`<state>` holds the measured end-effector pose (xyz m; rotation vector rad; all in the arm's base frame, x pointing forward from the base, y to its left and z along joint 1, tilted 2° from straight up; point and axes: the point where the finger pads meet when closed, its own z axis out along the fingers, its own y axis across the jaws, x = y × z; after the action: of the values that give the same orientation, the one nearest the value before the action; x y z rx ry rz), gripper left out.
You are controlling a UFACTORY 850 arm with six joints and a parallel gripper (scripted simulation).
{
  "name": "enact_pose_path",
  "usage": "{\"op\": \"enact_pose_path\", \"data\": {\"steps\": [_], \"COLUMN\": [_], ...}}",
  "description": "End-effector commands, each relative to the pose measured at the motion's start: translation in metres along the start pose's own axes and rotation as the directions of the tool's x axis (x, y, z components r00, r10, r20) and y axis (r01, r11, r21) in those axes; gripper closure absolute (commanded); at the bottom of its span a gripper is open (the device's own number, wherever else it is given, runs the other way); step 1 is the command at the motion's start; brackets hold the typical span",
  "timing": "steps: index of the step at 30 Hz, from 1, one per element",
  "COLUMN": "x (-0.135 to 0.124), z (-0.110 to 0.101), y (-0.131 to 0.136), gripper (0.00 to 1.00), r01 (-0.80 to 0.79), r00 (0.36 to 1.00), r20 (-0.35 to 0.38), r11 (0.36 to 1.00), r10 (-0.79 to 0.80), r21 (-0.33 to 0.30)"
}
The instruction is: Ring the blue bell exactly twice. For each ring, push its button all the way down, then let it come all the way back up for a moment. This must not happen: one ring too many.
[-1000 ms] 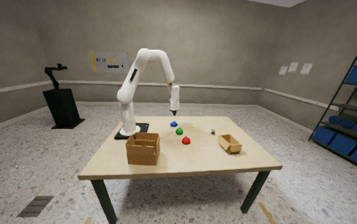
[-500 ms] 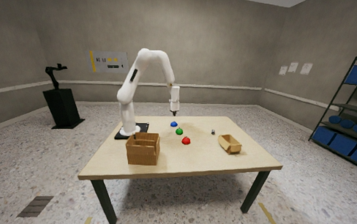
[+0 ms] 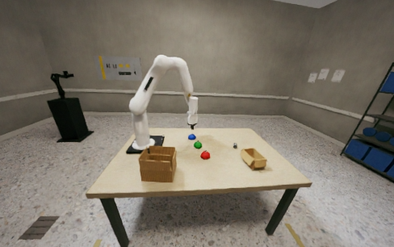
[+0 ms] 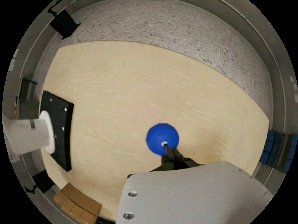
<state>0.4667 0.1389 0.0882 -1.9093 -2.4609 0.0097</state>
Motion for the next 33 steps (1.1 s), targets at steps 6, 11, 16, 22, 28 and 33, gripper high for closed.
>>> {"op": "enact_pose_path", "data": {"steps": [6,11,16,22,28,33], "x": [0.000,0.000,0.000,0.000,0.000,0.000], "z": [0.017,0.022,0.028,0.033,0.034,0.034], "y": [0.001,0.001,0.001,0.002,0.002,0.002], "gripper": [1.00,1.00,1.00,1.00,1.00,1.00], "r01": [0.000,0.000,0.000,0.000,0.000,0.000], "r00": [1.000,1.000,1.000,1.000,1.000,1.000], "r20": [0.000,0.000,0.000,0.000,0.000,0.000], "r11": [1.000,1.000,1.000,1.000,1.000,1.000], "r10": [0.000,0.000,0.000,0.000,0.000,0.000], "r21": [-0.002,-0.002,-0.002,-0.002,-0.002,-0.002]}}
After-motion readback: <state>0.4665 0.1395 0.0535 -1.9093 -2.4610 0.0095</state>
